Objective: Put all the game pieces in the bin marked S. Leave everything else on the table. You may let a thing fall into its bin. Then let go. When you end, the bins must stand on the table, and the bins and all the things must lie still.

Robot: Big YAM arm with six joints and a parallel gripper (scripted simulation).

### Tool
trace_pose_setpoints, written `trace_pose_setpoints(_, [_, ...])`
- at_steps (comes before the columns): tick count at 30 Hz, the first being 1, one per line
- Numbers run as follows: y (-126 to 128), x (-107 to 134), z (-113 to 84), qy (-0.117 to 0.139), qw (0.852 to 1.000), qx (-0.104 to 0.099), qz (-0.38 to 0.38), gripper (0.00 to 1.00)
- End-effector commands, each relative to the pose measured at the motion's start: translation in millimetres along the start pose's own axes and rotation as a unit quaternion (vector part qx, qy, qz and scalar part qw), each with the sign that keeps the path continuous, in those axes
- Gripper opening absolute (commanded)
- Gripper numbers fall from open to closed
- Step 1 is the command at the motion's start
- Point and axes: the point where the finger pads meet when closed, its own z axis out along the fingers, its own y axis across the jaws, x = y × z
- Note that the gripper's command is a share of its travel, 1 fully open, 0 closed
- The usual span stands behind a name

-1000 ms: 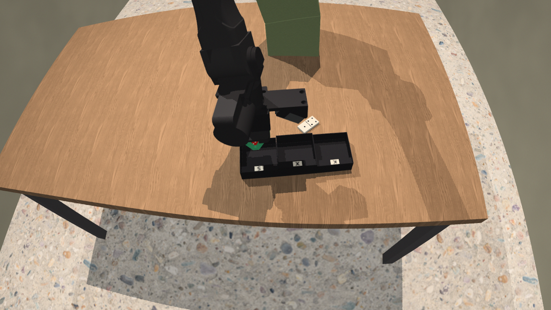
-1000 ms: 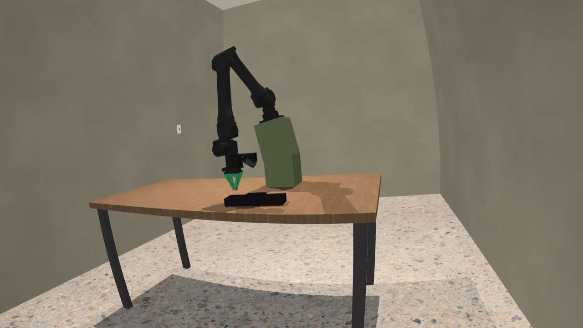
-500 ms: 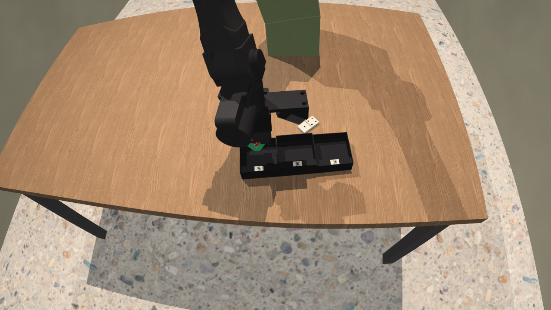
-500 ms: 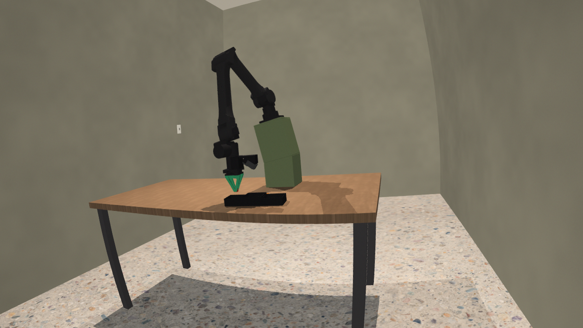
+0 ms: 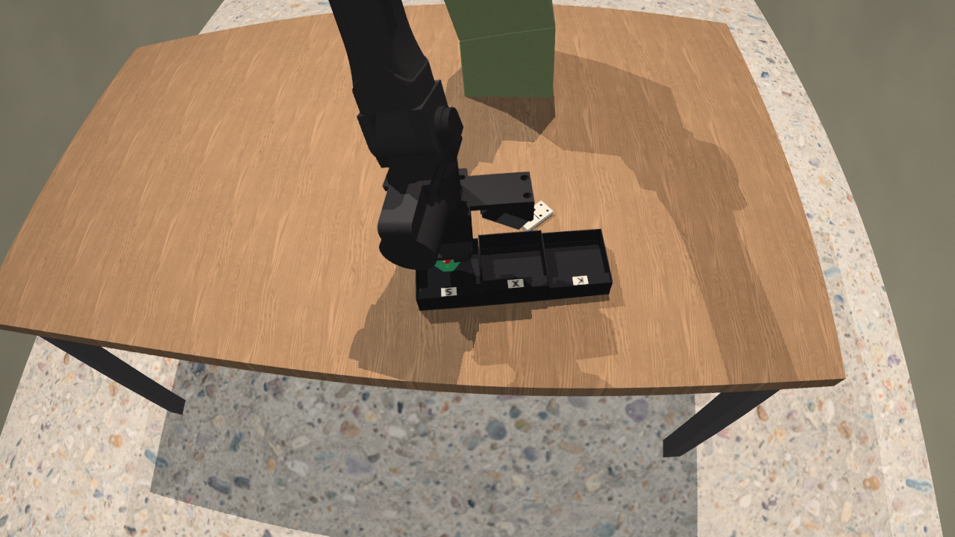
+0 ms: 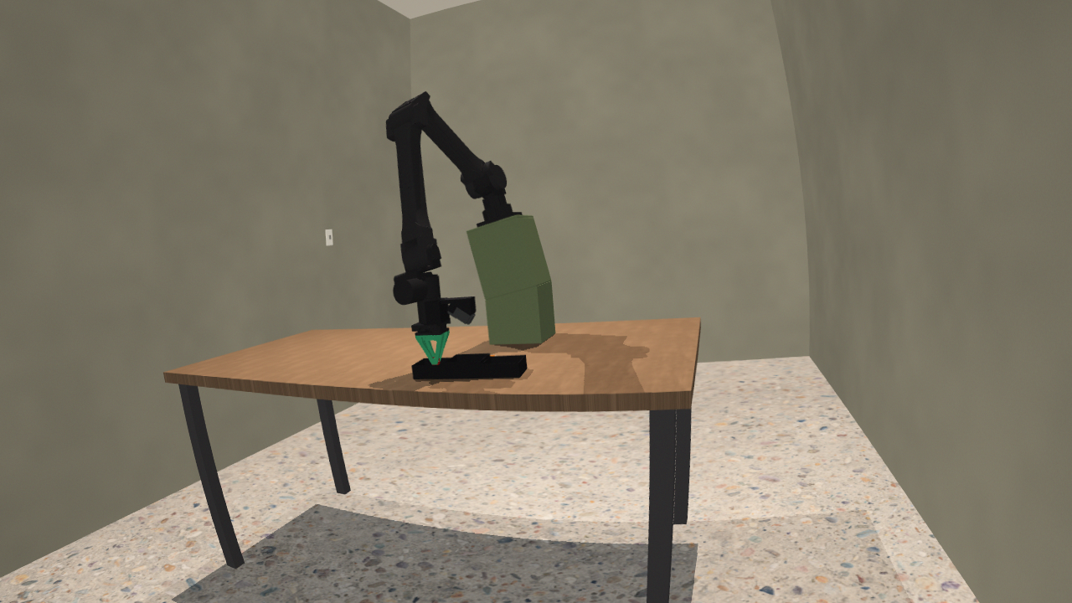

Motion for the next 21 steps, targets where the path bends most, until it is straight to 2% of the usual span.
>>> trace_pose_setpoints(1, [-10,7,7.4,0.000,1.000,0.010,0.001,0.11])
trace_pose_setpoints(5, [-10,7,12.0,0.000,1.000,0.009,0.001,0.11])
trace_pose_setpoints(7, [-7,6,12.0,-0.002,1.000,0.002,-0.001,0.11])
trace_pose_setpoints(9, [-15,10,3.6,0.000,1.000,0.008,0.000,0.11])
trace_pose_setpoints(16, [-18,11,3.4,0.001,1.000,0.012,0.001,0.11])
trace_pose_setpoints(21, [-12,9,3.2,0.000,1.000,0.011,0.001,0.11])
